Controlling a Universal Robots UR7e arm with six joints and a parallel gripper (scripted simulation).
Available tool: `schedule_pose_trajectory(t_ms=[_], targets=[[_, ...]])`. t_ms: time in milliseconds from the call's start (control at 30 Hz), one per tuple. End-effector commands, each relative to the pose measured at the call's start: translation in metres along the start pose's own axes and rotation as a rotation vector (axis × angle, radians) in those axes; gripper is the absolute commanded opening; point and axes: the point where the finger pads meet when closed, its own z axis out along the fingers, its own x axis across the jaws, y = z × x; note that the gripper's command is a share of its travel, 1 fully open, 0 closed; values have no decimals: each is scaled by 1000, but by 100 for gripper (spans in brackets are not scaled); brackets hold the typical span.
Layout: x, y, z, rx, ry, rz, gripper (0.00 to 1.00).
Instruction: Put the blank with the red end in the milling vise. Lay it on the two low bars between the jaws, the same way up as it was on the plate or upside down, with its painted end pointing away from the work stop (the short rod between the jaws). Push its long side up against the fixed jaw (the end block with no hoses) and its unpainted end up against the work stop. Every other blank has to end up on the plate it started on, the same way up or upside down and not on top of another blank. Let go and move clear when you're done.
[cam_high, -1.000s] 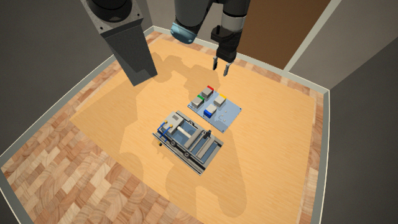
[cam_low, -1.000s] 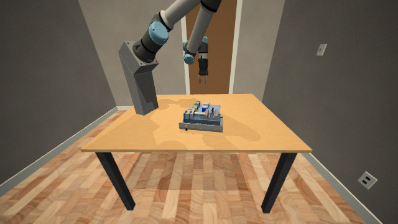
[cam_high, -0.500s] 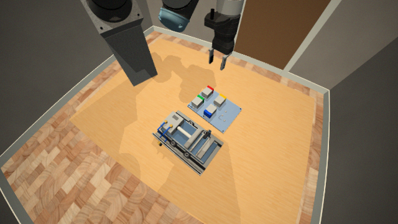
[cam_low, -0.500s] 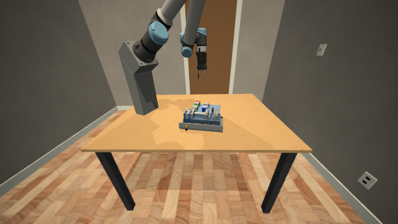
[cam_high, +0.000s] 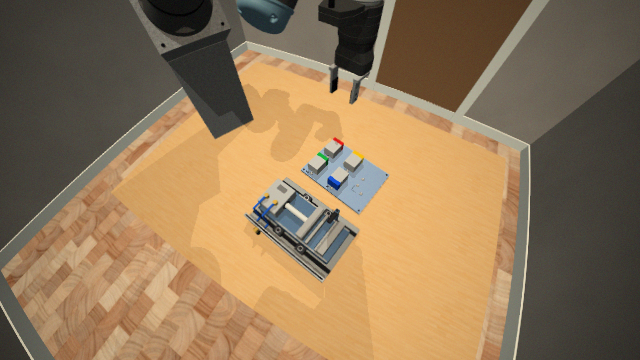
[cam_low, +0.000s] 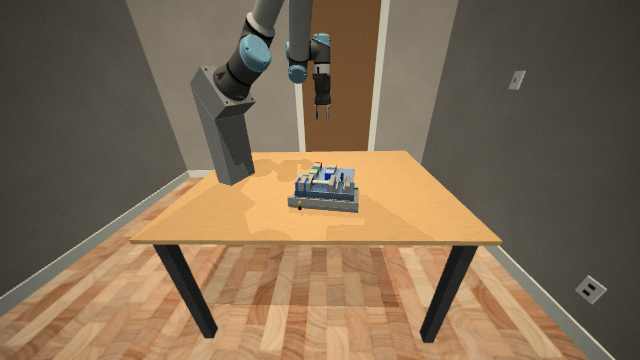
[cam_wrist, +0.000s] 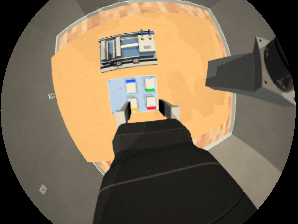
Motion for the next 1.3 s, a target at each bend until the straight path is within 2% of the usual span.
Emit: schedule_pose_trajectory(t_ms=[0, 300, 1267], targets=[[0, -2, -5, -1, 4, 0, 100], [-1, 2, 3, -1, 4, 1, 100], [-2, 5, 8, -1, 4, 1, 100]])
